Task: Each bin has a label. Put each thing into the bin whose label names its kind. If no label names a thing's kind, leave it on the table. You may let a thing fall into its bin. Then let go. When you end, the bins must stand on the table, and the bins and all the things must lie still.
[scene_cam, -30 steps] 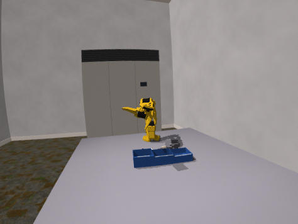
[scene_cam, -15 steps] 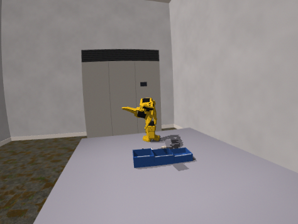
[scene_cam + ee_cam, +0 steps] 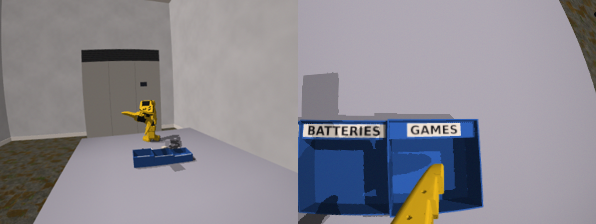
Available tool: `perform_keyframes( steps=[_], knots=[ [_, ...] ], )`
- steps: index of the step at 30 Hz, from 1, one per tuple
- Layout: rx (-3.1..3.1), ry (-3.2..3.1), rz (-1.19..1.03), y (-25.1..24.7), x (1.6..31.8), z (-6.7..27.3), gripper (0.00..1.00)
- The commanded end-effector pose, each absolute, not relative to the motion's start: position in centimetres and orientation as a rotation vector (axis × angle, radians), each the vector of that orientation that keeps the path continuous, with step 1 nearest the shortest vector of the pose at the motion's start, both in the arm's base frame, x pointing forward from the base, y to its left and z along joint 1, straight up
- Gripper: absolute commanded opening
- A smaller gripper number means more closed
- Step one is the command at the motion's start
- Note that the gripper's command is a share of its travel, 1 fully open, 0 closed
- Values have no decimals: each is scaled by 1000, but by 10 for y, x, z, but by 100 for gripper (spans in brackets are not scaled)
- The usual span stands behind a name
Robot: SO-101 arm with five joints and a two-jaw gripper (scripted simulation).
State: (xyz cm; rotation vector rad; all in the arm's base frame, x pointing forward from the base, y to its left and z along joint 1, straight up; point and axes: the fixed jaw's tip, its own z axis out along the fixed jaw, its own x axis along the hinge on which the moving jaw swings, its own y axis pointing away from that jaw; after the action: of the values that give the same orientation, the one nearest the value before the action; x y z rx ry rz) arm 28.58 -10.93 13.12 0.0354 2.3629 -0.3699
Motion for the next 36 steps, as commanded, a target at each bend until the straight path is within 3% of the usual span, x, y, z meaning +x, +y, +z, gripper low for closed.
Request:
perform_keyframes(
  steps=[1,13,36],
  knots=[
    [43,2316,-395,-115,290,141,100],
    [44,2421,-356,-115,291,111,100],
    [45,2426,-354,-115,290,110,100]
  ],
)
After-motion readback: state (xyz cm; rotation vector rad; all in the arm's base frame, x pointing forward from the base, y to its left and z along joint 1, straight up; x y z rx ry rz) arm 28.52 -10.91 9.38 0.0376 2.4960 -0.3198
